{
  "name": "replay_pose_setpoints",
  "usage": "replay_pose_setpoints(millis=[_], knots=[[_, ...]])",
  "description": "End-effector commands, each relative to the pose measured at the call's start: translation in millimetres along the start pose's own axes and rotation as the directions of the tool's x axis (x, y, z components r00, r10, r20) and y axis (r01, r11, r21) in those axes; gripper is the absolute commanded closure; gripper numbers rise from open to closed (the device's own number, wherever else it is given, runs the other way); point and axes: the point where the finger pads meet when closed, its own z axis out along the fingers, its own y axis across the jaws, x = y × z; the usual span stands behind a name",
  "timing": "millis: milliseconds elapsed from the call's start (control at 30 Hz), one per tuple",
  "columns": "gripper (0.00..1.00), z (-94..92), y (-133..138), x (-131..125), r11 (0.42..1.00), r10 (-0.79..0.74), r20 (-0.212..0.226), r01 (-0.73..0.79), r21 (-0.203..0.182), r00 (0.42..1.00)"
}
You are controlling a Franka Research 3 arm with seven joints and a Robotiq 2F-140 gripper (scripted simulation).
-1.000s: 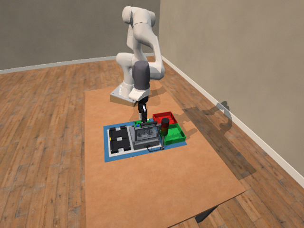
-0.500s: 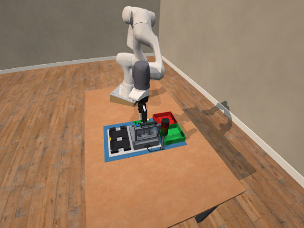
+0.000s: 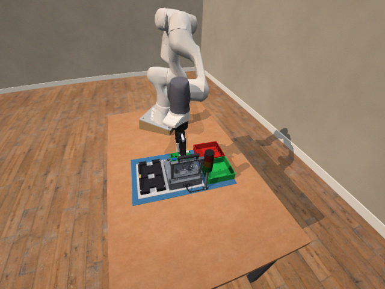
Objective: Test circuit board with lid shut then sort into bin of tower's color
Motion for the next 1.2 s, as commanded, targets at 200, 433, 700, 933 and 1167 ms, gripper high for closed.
replay_pose_setpoints(millis=[200, 433, 700, 933, 1167], knots=[[0.54, 0.2, 0.2, -0.6, 1.0, 0.001, -0.002, -0.001, -0.002, 1.0], [0.54, 0.2, 0.2, -0.6, 1.0, 0.007, -0.002, -0.007, -0.002, 1.0], [0.54, 0.2, 0.2, -0.6, 1.0, 0.008, -0.002, -0.008, -0.002, 1.0], [0.54, 0.2, 0.2, -0.6, 1.0, 0.008, -0.002, -0.008, -0.002, 1.0], [0.54, 0.2, 0.2, -0.7, 1.0, 0.008, -0.002, -0.008, -0.002, 1.0]])
